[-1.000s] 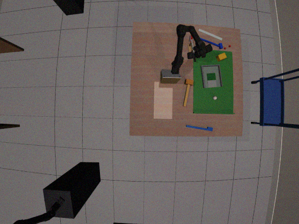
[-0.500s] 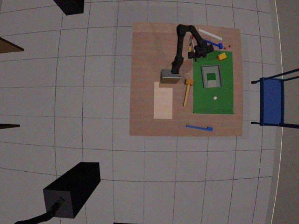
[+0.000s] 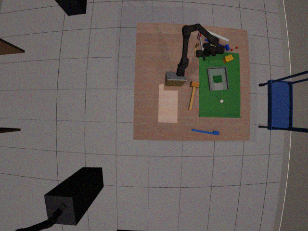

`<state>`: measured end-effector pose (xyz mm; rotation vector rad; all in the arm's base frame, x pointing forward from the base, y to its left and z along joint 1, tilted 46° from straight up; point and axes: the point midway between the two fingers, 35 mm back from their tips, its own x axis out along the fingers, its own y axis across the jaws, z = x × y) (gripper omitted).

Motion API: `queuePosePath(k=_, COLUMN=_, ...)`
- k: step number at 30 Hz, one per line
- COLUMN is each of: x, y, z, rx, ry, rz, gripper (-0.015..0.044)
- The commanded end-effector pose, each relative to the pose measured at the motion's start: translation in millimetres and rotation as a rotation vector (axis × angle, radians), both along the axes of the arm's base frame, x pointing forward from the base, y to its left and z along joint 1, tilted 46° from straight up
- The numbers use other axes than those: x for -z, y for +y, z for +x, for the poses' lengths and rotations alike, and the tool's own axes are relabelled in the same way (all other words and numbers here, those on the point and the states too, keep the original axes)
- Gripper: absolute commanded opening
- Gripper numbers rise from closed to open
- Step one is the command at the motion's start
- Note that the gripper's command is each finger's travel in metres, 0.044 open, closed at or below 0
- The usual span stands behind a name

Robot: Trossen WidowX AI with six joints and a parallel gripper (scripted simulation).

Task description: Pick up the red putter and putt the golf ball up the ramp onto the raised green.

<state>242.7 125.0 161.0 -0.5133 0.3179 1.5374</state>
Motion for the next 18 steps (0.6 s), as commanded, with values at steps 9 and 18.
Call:
queuePosePath(k=9, x=-5.2, y=-16.9, z=7.8, rx=0.038, ry=0.022, rz=-0.011, gripper=0.0000)
queuePosePath(k=18, x=24.1, y=-55.5, z=45.3, rx=0.187, ry=0.136, rz=-0.084, gripper=0.0000)
